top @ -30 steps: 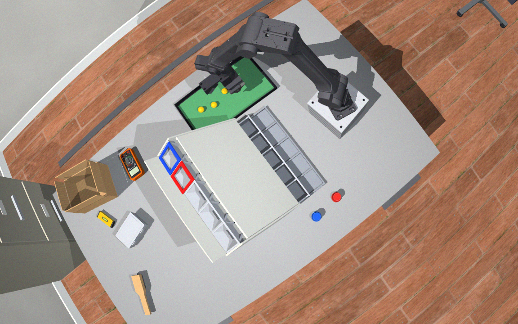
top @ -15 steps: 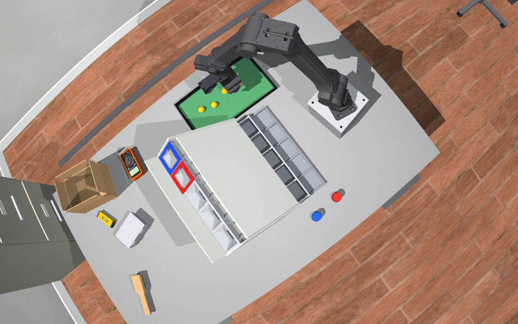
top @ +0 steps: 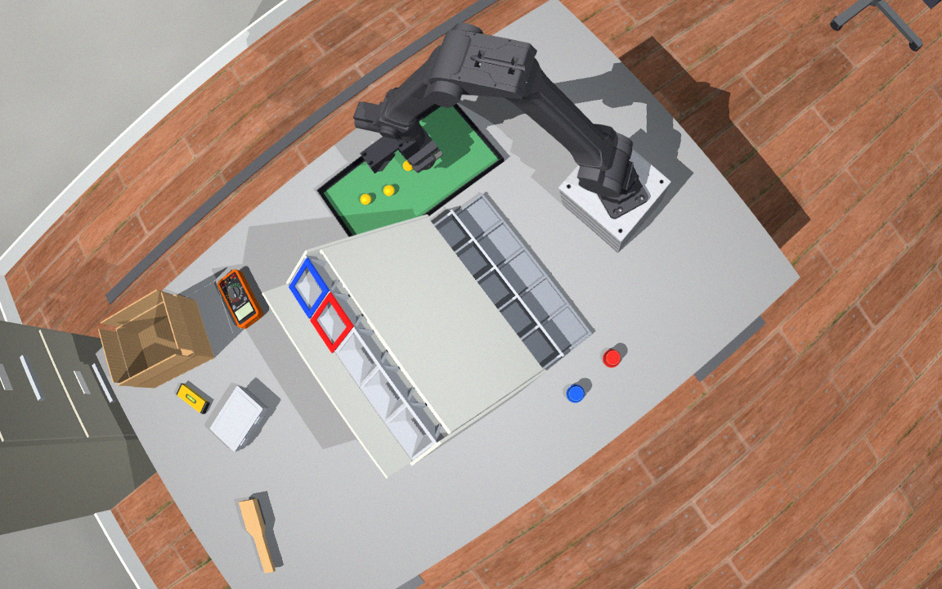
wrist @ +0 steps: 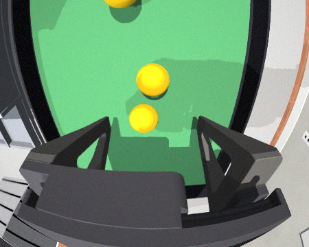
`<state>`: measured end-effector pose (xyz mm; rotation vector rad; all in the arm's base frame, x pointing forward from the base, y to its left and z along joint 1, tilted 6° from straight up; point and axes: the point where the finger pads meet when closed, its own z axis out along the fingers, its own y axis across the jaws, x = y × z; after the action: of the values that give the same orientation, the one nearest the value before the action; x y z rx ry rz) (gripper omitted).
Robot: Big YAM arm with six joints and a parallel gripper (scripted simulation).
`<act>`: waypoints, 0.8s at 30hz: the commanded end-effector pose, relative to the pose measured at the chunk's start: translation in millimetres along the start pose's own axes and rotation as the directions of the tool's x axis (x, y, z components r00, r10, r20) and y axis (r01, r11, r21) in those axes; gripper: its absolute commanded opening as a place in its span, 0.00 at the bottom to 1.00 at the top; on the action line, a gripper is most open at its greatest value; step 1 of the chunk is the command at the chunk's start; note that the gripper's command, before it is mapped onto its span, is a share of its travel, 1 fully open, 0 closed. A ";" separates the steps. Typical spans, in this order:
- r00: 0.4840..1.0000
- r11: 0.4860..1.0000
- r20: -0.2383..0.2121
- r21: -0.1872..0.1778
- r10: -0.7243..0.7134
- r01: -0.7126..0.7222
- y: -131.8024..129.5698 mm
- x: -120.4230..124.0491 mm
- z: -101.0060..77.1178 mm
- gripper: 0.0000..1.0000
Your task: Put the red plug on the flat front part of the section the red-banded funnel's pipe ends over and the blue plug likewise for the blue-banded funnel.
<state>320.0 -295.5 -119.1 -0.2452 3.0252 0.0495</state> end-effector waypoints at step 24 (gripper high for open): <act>1.000 1.000 0.017 0.020 0.000 0.000 10.3 -2.0 20.1 0.80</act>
<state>319.9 -289.5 -131.8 -0.2442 3.0052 0.0148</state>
